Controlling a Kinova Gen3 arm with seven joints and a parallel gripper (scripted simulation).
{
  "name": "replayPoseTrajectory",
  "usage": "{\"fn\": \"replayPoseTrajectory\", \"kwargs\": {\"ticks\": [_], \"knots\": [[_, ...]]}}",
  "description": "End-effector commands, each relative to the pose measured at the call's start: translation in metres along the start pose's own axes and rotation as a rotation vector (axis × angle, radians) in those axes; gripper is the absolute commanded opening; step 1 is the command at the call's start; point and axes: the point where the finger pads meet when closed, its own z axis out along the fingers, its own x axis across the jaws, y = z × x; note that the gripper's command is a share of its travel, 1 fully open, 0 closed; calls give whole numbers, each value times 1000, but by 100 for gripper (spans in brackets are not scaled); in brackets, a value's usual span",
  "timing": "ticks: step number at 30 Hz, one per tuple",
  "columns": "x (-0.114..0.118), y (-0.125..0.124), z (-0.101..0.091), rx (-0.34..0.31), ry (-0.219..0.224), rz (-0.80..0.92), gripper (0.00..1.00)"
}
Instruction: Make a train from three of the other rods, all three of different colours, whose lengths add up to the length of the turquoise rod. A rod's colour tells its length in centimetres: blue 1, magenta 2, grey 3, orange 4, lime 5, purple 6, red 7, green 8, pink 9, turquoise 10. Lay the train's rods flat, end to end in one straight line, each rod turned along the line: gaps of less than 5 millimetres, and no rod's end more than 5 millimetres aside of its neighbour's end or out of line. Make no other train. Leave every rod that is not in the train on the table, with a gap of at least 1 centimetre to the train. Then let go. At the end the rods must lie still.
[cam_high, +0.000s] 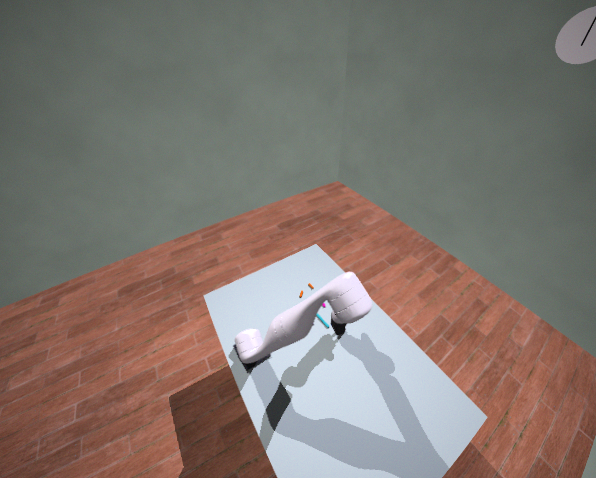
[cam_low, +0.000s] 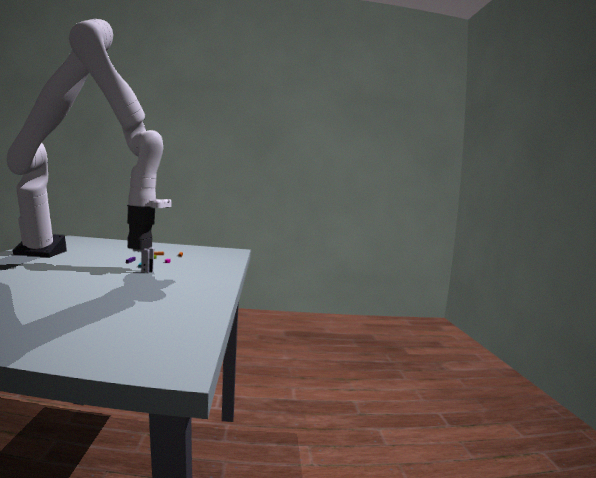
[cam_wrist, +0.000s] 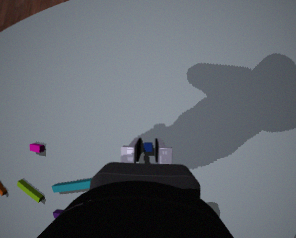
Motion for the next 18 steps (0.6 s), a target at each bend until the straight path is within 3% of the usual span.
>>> {"fn": "replayPoseTrajectory", "kwargs": {"ticks": [1,18], "knots": [[0,-1,-1,2,0,0,54],[0,-1,-9,2,0,0,54]]}}
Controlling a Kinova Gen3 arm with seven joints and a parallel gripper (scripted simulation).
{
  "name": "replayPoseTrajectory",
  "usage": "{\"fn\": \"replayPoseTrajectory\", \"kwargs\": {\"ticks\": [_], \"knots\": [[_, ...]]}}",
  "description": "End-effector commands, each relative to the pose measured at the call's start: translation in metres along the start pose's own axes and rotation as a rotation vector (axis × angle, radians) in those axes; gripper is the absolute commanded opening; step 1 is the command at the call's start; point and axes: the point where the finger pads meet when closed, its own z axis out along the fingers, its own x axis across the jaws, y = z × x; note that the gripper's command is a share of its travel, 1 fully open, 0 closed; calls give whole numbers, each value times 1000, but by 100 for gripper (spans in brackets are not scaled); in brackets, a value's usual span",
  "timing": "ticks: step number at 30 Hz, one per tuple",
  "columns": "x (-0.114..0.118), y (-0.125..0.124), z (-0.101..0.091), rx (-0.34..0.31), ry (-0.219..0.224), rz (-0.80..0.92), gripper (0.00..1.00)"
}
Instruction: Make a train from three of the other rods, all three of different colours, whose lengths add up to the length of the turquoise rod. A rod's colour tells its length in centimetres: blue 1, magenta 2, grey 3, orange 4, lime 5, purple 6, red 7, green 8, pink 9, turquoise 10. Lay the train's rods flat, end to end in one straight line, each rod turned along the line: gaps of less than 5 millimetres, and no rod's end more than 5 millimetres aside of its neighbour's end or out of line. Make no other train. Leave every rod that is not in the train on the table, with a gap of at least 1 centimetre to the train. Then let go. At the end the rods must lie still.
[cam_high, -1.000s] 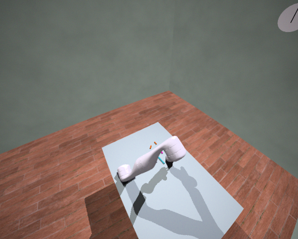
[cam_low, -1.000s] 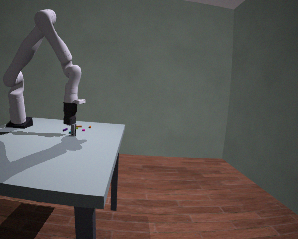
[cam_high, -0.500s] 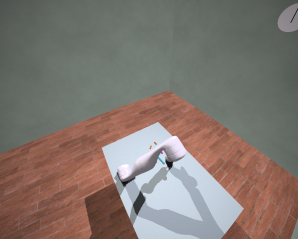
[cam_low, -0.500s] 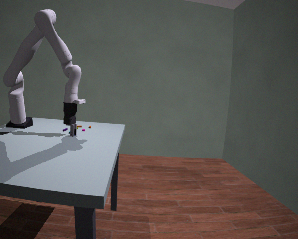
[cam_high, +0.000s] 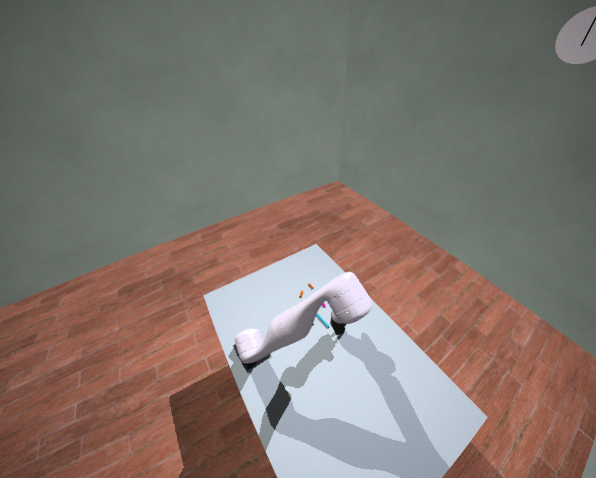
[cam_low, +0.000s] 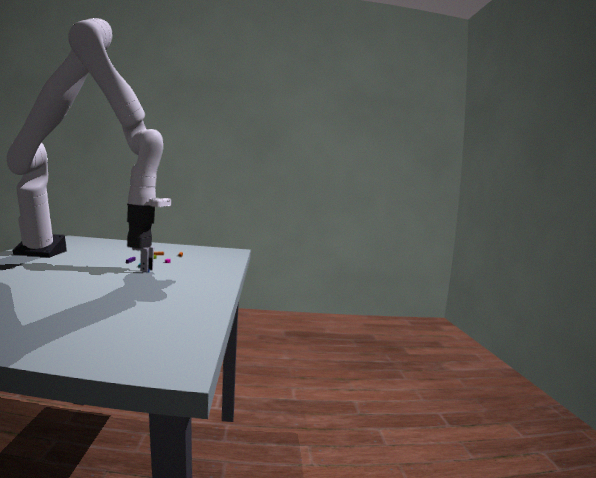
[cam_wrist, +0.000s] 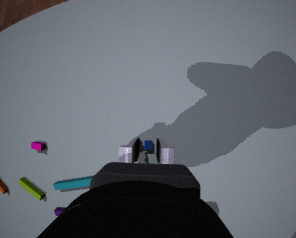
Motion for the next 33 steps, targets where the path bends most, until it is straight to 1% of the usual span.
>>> {"fn": "replayPoseTrajectory", "kwargs": {"ticks": [1,2,5,13,17,19,23,27,28,33], "knots": [[0,-3,-5,8,-1,2,54],[0,-3,-5,8,-1,2,54],[0,-2,-17,8,-1,2,54],[0,-2,-59,8,-1,2,54],[0,-2,-77,8,-1,2,54],[0,-2,-77,8,-1,2,54],[0,-2,-86,8,-1,2,54],[0,-2,-88,8,-1,2,54],[0,-2,-88,8,-1,2,100],[0,-2,-88,8,-1,2,100]]}}
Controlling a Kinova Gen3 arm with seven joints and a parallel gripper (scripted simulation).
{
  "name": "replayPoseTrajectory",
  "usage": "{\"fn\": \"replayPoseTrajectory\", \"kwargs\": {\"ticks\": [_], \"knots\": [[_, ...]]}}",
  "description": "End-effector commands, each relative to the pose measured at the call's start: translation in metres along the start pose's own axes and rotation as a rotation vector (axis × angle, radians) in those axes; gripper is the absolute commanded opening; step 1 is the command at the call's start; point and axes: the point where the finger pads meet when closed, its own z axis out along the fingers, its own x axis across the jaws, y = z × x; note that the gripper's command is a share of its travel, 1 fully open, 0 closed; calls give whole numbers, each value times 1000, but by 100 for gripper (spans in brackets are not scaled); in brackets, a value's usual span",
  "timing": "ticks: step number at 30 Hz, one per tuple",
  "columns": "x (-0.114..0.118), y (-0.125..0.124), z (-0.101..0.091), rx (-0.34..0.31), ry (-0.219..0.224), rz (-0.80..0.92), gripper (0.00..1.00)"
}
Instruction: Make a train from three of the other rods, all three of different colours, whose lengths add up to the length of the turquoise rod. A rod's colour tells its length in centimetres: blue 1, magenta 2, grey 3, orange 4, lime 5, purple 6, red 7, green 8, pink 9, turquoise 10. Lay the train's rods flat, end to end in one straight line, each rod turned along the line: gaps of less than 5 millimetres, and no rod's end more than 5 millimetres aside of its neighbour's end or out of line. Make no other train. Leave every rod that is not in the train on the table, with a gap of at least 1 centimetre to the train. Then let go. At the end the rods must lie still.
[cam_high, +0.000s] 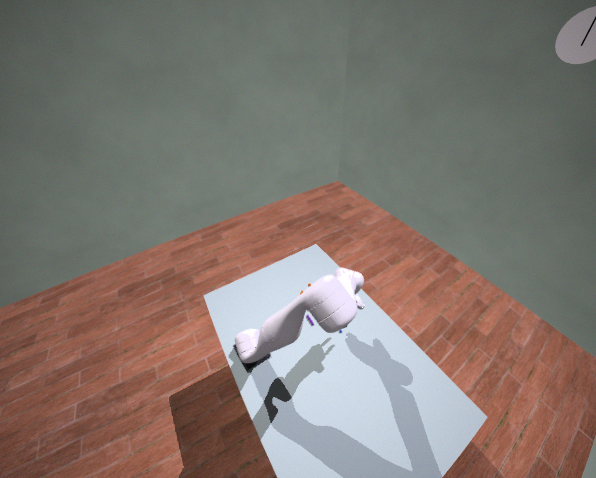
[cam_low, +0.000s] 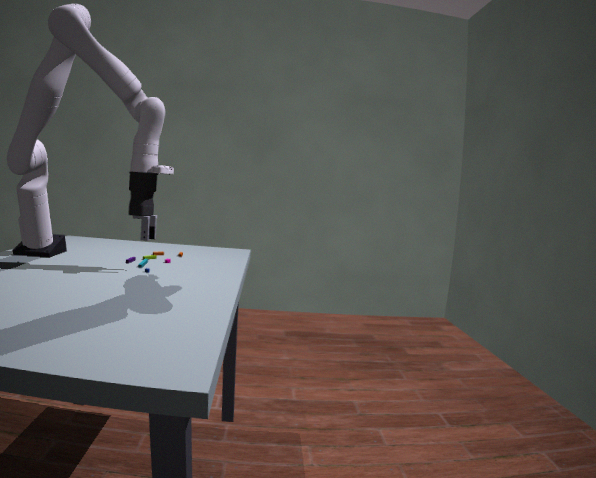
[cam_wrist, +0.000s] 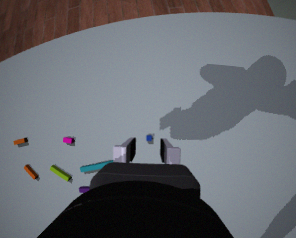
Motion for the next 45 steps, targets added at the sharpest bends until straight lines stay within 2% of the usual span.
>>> {"fn": "replayPoseTrajectory", "kwargs": {"ticks": [1,27,45], "knots": [[0,-1,-1,2,0,0,100],[-2,-1,-1,1,-1,14,100],[-20,0,2,-11,-11,164,100]]}}
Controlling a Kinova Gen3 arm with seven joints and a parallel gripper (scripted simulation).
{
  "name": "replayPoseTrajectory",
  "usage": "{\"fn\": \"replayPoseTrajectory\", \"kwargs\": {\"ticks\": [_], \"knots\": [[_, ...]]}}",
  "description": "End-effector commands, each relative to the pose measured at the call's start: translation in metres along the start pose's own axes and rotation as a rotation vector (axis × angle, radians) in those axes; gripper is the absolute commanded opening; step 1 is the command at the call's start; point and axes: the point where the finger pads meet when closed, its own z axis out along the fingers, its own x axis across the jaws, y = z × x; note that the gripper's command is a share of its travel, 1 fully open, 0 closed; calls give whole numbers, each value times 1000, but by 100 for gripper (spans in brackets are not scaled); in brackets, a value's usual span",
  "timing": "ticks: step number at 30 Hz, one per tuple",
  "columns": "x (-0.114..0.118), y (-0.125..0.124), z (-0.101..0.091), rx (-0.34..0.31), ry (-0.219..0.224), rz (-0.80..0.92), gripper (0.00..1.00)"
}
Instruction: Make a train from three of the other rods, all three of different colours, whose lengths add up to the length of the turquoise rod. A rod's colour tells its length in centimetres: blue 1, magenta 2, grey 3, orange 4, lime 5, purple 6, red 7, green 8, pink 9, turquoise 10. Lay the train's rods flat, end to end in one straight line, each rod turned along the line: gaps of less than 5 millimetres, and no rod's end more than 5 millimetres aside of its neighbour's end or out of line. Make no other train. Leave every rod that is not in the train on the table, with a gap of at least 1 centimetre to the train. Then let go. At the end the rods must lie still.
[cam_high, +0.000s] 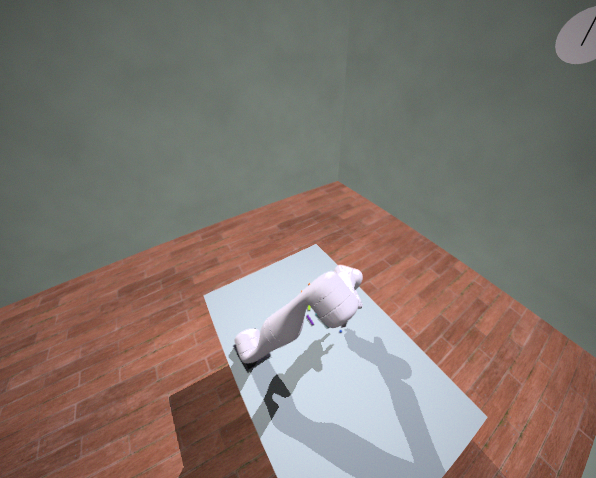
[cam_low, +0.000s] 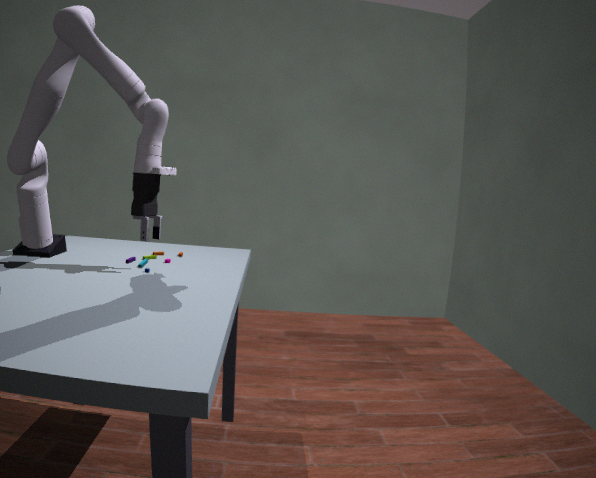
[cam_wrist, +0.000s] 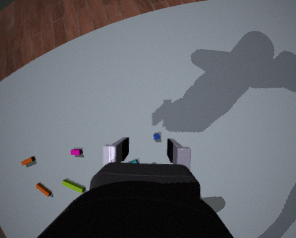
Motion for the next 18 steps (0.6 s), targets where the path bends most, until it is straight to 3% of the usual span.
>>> {"fn": "replayPoseTrajectory", "kwargs": {"ticks": [1,18], "knots": [[-8,1,1,-2,-3,20,100],[-48,13,6,-28,-8,360,100]]}}
